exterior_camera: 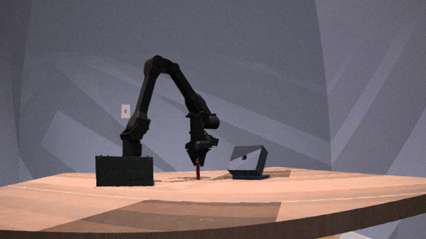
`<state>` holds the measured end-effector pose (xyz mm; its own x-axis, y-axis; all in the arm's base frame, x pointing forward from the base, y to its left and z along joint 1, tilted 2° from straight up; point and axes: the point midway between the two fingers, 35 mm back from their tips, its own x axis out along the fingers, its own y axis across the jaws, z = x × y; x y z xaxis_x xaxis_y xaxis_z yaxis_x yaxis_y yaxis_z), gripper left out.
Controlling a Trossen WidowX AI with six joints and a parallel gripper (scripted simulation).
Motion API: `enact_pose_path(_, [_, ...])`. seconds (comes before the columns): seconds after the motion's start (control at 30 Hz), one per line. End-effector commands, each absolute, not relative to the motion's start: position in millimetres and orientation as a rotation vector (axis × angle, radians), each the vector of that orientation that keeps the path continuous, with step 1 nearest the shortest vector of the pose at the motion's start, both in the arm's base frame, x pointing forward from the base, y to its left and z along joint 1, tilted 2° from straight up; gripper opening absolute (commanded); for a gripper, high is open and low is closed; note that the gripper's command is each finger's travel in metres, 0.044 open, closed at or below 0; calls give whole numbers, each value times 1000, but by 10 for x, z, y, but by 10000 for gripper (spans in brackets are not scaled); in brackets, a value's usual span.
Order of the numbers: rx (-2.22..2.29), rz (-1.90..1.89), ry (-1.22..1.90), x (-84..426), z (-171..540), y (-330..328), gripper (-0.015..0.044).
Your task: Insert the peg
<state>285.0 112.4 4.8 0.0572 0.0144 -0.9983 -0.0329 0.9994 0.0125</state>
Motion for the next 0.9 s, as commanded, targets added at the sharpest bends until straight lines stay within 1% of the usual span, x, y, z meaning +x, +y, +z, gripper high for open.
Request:
enact_pose_path(0.0, [-17, 44, 1515, 2842, -35, 1128, 440])
enact_pose_path(0.3, [-17, 44, 1515, 2837, -138, 1125, 440])
enact_pose_path(0.83, [-16, 35, 1515, 2843, -104, 1121, 20])
enact_pose_path(0.87, [-16, 35, 1515, 2843, -104, 1121, 13])
